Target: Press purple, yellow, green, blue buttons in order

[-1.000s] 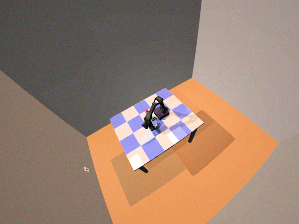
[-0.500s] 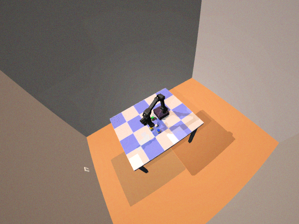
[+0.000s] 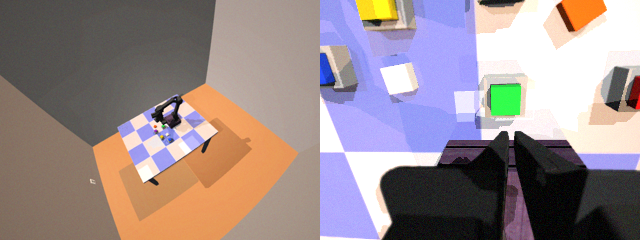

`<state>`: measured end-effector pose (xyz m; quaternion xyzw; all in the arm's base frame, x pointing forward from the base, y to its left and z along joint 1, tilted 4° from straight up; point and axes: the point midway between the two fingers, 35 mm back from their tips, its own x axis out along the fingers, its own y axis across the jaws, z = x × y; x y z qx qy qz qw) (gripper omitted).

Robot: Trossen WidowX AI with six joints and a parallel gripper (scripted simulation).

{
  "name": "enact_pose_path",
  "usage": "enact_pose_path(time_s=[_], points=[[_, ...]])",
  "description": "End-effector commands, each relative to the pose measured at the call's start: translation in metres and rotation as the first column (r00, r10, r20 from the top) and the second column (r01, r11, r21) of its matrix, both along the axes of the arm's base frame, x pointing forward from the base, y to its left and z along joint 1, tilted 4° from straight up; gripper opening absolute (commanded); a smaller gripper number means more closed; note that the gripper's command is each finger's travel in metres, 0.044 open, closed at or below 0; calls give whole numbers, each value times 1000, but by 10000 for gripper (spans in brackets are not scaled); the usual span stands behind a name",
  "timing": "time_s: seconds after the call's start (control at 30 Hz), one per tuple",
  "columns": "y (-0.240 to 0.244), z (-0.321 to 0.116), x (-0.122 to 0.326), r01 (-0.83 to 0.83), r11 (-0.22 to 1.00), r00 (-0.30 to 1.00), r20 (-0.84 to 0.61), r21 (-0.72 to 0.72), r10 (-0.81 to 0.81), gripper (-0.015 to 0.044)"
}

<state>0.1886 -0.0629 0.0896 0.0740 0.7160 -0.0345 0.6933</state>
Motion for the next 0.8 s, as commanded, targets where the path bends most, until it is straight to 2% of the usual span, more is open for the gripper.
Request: enact_pose_path(time_s=[0.0, 0.13, 0.77], points=[[-1, -11, -4, -14, 1000, 1000, 2, -3, 14, 20], [2, -60, -6, -14, 1000, 1000, 2, -2, 14, 20], [4, -86, -6, -14, 1000, 1000, 2, -2, 14, 20]])
